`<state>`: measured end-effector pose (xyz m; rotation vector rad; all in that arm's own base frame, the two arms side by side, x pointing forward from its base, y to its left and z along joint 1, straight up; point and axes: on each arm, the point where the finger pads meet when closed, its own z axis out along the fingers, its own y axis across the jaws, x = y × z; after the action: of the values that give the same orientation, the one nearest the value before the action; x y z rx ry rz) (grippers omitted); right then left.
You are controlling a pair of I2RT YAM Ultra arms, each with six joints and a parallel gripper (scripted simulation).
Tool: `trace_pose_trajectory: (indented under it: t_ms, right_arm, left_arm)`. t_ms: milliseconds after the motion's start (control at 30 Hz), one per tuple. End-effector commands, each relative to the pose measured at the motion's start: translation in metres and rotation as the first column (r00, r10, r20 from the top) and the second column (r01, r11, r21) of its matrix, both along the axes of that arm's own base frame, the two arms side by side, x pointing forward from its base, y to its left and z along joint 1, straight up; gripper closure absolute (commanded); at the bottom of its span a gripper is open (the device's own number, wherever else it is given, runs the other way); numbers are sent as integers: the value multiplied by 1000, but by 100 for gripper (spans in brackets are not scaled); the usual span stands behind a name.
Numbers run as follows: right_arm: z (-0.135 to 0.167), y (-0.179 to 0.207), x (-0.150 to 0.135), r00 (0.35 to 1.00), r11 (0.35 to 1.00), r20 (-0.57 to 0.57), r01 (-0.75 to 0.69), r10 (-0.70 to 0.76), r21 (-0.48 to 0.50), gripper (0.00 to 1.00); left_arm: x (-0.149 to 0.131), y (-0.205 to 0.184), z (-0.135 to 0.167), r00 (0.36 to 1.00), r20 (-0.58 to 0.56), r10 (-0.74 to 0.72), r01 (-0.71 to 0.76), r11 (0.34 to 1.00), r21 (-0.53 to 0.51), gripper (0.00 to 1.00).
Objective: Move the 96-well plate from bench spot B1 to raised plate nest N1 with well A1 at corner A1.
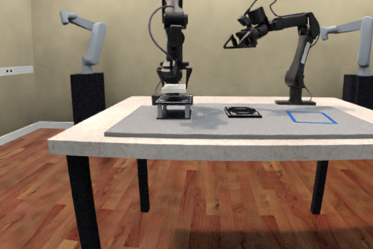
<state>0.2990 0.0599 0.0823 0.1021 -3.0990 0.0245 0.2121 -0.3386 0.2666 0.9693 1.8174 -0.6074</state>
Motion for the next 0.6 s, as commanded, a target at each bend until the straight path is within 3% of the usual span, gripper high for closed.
trace_pose_trajectory:
  t_ms: [0, 167, 567]
  right_arm:
    - [18, -2, 8, 999, 1000, 40, -6, 6, 7, 20]
    - [18, 0, 21, 995, 1000, 102, -8, 6, 19, 20]
    - [12, -1, 19, 995, 1000, 101, -5, 3, 19, 20]
  left_arm:
    - [4, 0, 16, 1000, 17, 3, -2, 1000, -30, 0]
    - [4, 0, 16, 1000, 17, 3, -2, 1000, -30, 0]
    - [4, 0, 16, 1000, 17, 3, -2, 1000, -30, 0]
